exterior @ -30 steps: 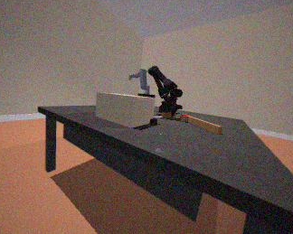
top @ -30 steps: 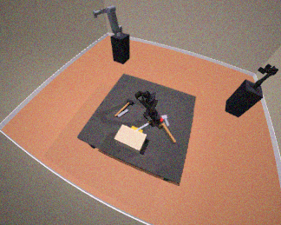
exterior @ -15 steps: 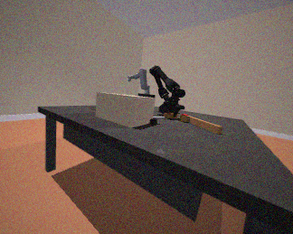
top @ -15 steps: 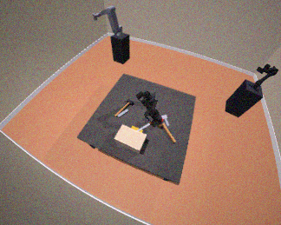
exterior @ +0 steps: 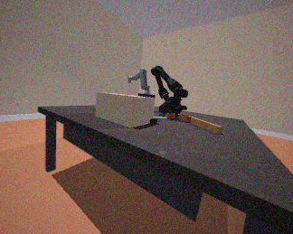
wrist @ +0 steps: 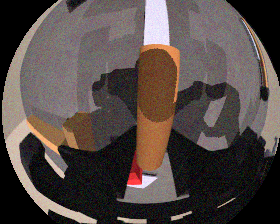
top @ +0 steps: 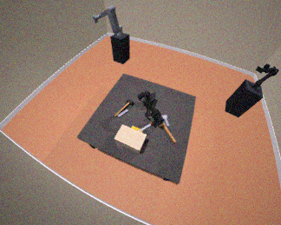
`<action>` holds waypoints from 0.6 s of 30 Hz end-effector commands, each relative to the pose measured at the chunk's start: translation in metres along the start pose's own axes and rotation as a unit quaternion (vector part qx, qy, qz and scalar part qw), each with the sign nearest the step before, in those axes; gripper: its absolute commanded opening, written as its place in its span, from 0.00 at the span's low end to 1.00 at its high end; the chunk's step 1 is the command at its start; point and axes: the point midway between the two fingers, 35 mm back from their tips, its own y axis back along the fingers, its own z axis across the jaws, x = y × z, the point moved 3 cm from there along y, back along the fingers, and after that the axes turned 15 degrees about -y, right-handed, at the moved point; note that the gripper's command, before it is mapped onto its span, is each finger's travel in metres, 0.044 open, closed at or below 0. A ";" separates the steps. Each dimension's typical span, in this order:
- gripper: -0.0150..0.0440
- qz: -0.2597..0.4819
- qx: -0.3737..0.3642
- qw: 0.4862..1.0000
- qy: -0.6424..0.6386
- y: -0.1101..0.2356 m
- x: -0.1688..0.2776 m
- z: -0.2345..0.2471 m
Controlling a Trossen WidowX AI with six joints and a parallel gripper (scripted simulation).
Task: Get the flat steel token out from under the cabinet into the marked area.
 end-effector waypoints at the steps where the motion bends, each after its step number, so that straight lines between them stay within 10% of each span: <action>1: 0.25 -0.001 -0.002 1.000 0.002 0.001 0.005 0.005; 18: 0.25 -0.001 -0.002 1.000 0.011 0.001 0.015 0.013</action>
